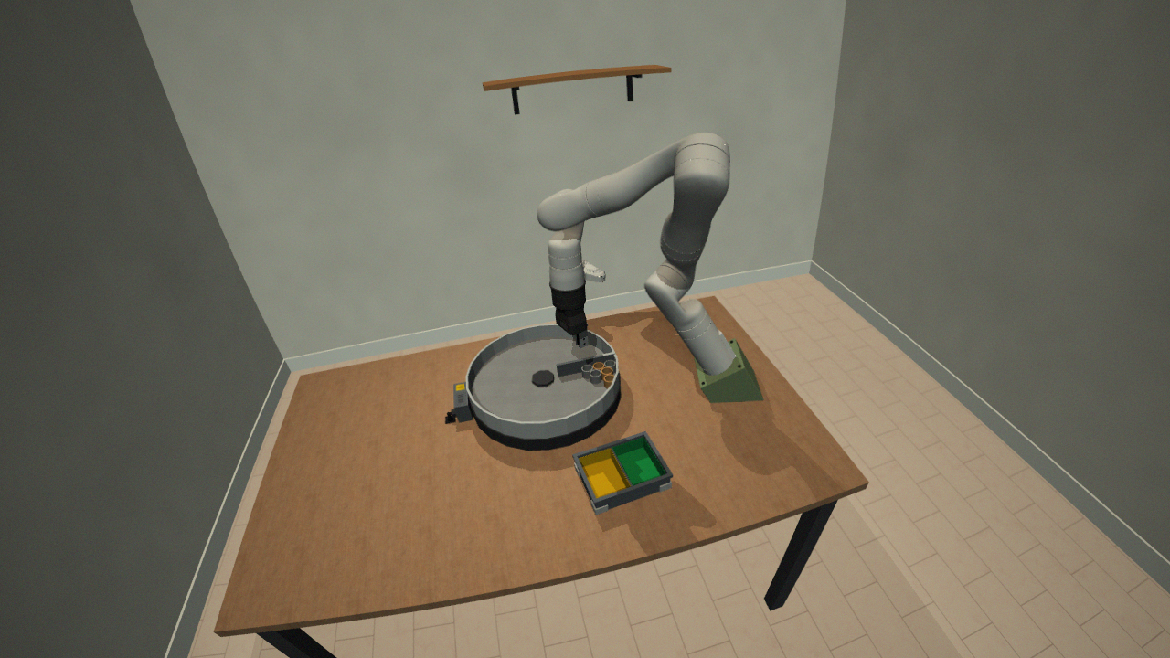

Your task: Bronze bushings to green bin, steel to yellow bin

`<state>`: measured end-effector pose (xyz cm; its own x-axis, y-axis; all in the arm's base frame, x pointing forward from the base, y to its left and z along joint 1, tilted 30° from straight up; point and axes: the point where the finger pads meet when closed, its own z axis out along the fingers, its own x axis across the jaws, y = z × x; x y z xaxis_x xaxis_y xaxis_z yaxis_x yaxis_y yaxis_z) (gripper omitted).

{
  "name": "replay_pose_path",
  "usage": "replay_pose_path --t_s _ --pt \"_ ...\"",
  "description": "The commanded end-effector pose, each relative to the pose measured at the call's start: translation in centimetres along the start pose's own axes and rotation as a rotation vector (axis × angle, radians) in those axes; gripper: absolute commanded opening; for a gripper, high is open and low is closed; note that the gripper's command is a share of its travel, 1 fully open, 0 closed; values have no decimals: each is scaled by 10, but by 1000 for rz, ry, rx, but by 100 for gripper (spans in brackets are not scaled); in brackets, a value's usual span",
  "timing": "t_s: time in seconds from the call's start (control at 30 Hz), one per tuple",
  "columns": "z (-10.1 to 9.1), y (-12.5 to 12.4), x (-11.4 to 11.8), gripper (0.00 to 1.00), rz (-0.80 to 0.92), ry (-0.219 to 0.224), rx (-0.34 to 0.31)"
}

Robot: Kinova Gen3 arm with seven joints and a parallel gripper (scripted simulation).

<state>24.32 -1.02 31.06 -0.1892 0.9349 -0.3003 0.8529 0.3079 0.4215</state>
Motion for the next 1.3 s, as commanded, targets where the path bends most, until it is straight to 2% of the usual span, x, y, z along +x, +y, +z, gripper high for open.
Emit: replay_pose_path --t_s 0.0,0.1,0.2,0.3,0.47,0.6,0.67,0.77,0.87,0.97,1.03,1.27 --pt "12 -10 -8 27 108 -2 20" --pt "12 -10 -8 27 108 -2 20" --pt "28 -18 -14 27 317 -4 20" --pt "40 -23 -17 27 457 -6 19" --pt "40 -23 -17 27 457 -6 19" --pt "61 -32 -25 27 725 -9 17" --pt "67 -35 -27 27 806 -10 18" --pt "67 -35 -27 27 806 -10 18" --pt "84 -43 -33 27 1012 -13 17" --pt "84 -43 -33 27 1015 -13 17" --pt "95 -48 -37 27 1155 -14 17" --pt "95 -48 -37 27 1155 -14 17"
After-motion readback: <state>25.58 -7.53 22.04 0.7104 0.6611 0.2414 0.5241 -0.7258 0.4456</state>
